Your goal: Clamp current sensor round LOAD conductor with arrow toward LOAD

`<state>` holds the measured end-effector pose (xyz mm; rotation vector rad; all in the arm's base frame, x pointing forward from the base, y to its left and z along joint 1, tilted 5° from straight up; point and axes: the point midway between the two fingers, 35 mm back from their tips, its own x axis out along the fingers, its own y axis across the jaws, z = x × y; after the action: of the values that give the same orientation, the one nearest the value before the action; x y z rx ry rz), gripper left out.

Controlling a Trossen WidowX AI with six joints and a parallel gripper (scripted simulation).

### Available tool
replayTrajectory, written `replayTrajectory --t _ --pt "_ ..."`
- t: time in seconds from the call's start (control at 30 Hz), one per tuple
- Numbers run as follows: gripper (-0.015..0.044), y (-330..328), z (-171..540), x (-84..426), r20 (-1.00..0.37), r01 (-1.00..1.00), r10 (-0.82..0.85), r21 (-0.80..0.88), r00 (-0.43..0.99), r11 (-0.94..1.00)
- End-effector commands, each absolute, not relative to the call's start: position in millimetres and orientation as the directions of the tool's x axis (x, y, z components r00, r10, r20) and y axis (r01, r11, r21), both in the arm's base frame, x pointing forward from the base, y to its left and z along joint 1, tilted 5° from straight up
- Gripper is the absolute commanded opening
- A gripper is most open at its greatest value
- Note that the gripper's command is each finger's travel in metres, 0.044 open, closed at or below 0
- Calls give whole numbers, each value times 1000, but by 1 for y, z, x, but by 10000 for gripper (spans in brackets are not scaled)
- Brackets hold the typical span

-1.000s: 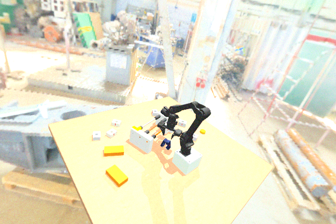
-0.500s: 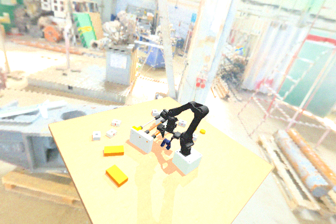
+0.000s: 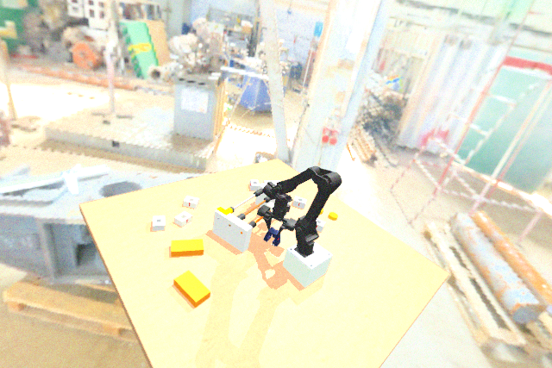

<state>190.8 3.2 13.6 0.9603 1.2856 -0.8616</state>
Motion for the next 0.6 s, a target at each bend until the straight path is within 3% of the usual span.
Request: replayTrajectory --t 0.0,0.3,0.5,0.57 --pt "221 3 14 191 -995 923 6 95 100 374" --pt "161 3 14 191 -995 923 6 95 100 374" --pt "3 3 31 194 -995 923 6 95 101 373" --pt "0 3 41 195 -995 923 5 96 101 373"
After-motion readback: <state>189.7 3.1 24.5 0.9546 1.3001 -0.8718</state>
